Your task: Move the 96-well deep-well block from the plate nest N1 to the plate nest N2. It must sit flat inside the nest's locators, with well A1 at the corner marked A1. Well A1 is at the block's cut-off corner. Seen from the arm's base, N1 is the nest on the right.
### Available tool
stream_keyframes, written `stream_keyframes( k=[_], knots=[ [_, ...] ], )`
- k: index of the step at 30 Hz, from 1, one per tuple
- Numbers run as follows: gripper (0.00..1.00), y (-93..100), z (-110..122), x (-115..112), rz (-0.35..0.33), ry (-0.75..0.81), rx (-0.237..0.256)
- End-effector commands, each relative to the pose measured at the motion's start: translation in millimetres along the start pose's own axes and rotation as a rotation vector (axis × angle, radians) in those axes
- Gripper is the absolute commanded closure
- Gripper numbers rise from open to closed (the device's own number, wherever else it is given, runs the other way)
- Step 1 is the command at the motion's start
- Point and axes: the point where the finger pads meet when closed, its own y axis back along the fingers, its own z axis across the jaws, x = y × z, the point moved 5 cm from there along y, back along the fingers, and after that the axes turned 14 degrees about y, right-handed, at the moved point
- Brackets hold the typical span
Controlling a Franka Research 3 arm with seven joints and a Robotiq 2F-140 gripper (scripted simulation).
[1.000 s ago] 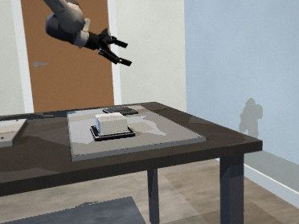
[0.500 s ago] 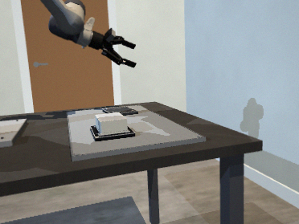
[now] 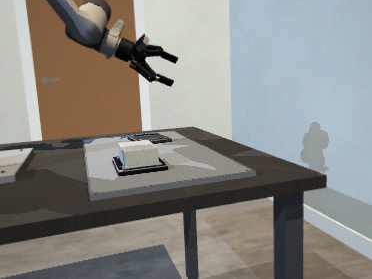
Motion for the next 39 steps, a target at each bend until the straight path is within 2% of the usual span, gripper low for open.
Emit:
stream_keyframes(
  k=[1,9,11,26,28,39],
  knots=[
    [0.0,-4.4,14.6,8.2,0.004,0.051,-0.059],
    [0.0,-12.5,46.5,21.1,0.0,0.037,-0.157],
    [0.0,-12.5,46.5,21.1,0.0,0.037,-0.157],
    [0.0,-21.6,109.4,41.3,-0.031,0.002,-0.341],
    [0.0,-21.6,109.4,41.3,-0.031,0.002,-0.341],
    [0.0,-23.0,157.2,52.3,-0.074,-0.032,-0.473]
  ],
)
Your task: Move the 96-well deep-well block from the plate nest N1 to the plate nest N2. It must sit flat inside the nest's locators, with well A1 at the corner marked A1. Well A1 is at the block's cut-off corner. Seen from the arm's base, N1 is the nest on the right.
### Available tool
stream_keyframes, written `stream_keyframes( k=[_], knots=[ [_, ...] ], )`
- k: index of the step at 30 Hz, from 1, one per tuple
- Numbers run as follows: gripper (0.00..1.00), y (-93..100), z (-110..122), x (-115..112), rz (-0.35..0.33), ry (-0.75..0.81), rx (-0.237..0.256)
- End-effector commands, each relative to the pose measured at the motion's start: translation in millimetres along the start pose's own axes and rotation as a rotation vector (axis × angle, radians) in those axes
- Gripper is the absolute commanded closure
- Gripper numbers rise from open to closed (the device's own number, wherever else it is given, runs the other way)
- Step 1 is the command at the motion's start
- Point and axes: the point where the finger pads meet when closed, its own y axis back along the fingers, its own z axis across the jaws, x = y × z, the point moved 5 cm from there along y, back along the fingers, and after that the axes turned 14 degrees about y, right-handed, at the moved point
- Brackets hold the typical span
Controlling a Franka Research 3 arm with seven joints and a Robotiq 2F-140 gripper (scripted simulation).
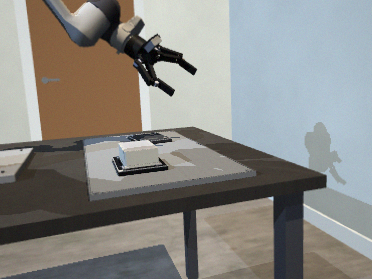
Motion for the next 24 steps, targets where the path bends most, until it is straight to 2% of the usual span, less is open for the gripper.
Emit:
stream_keyframes(
  k=[1,4,6,21,24],
  knots=[
    [0.0,-6.0,15.4,6.0,-0.022,0.061,-0.062],
    [0.0,-10.9,27.5,9.6,-0.038,0.053,-0.098],
    [0.0,-10.9,27.5,9.6,-0.038,0.053,-0.098],
    [0.0,-30.3,91.0,22.8,-0.142,0.001,-0.271],
    [0.0,-31.3,95.4,23.3,-0.151,-0.004,-0.282]
  ],
)
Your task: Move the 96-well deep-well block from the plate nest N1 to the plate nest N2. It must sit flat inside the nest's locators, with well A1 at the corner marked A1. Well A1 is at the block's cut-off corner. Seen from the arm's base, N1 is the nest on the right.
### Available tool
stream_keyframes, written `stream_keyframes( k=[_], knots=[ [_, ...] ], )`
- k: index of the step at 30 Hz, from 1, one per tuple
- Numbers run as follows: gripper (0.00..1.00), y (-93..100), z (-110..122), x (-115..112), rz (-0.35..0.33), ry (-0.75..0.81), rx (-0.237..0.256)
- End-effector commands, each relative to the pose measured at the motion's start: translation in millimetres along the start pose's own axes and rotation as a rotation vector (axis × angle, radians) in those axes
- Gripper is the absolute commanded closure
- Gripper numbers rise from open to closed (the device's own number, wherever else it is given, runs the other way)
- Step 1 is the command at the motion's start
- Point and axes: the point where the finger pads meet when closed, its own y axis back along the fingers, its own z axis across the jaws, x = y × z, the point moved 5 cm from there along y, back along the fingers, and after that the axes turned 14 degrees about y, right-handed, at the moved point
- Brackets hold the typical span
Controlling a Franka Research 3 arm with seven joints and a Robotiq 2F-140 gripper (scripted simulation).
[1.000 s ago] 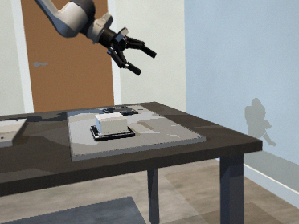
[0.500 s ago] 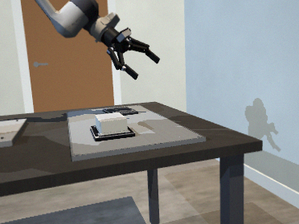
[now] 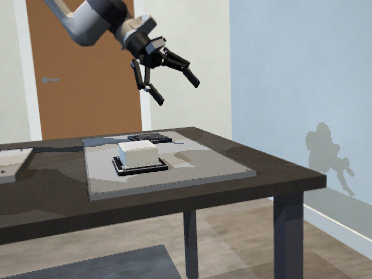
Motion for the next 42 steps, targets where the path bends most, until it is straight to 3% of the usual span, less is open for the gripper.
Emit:
stream_keyframes(
  k=[1,14,16,28,31,33,42],
  knots=[
    [0.0,-4.5,11.3,2.9,-0.036,0.068,-0.046],
    [0.0,-27.1,65.6,12.2,-0.178,0.009,-0.178],
    [0.0,-27.1,65.6,12.2,-0.178,0.009,-0.178],
    [0.0,-42.6,119.7,13.2,-0.362,-0.073,-0.27],
    [0.0,-45.6,133.9,12.2,-0.42,-0.1,-0.284],
    [0.0,-45.6,133.9,12.2,-0.42,-0.1,-0.284],
    [0.0,-51.3,175.8,6.7,-0.627,-0.218,-0.281]
  ],
)
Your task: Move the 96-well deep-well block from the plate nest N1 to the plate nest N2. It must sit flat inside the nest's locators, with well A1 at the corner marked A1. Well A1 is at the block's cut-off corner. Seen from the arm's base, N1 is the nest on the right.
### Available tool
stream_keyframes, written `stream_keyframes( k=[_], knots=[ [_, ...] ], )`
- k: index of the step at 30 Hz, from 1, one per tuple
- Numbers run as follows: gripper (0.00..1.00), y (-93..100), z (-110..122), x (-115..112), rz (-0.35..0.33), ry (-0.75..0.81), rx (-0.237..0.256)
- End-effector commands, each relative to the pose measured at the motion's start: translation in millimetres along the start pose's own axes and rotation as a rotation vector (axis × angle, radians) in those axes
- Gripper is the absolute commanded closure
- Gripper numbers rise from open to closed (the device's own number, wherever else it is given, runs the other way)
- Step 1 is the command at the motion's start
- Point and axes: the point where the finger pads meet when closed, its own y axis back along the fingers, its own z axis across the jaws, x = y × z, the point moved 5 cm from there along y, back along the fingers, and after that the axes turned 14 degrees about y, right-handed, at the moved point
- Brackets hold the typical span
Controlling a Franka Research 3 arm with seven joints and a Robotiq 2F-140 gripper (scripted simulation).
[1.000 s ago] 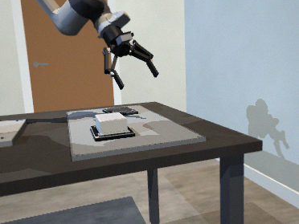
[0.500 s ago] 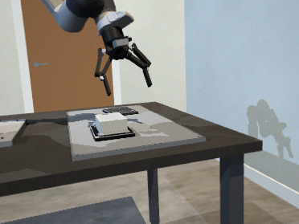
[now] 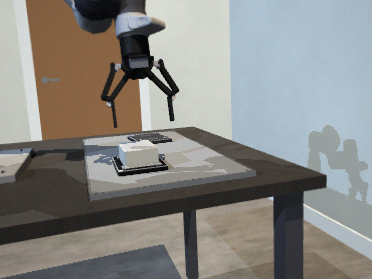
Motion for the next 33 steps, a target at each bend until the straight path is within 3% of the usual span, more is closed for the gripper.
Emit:
stream_keyframes(
  k=[1,6,33],
  knots=[
    [0.0,-5.8,14.5,3.1,-0.136,0.105,-0.002],
    [0.0,-8.6,22.0,5.3,-0.195,0.081,0.014],
    [0.0,-8.9,22.8,5.6,-0.202,0.078,0.016]
  ],
)
